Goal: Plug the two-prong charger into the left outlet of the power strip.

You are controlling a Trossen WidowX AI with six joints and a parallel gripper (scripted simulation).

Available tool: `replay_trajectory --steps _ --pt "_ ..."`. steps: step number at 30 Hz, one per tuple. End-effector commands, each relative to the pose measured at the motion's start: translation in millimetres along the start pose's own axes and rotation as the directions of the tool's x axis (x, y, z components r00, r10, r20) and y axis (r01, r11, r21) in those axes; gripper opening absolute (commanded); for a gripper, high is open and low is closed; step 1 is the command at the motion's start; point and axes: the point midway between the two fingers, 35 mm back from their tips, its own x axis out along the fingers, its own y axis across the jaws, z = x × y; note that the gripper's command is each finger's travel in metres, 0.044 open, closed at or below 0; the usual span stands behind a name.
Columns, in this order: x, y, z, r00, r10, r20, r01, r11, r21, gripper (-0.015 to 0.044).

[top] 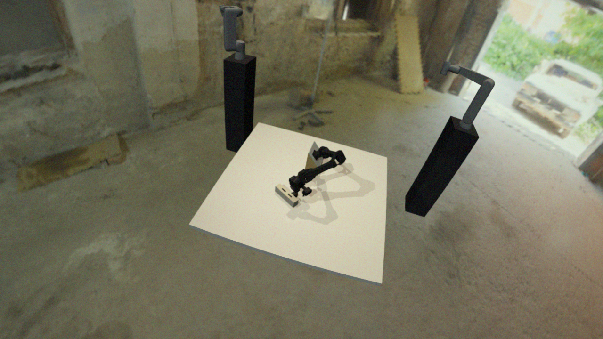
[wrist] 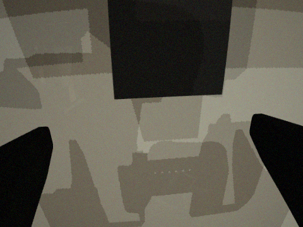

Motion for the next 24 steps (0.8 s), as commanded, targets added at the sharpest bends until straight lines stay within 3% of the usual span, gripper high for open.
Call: replay_trajectory --steps 1,16,20,24 --pt "1.0 0.3 -4.4 1.0 0.004 -0.002 -0.004 1.0 0.003 0.044" --pt "0.1 -0.8 -14.8 1.0 -0.002 0.009 0.002 1.0 0.0 0.044" --pt "-24.4 -3.6 -6.5 0.975 -0.019 0.221 0.021 1.0 -0.006 0.044" --pt "-60.0 -3.9 -0.5 0.877 -0.008 0.48 0.008 1.0 0.002 0.044"
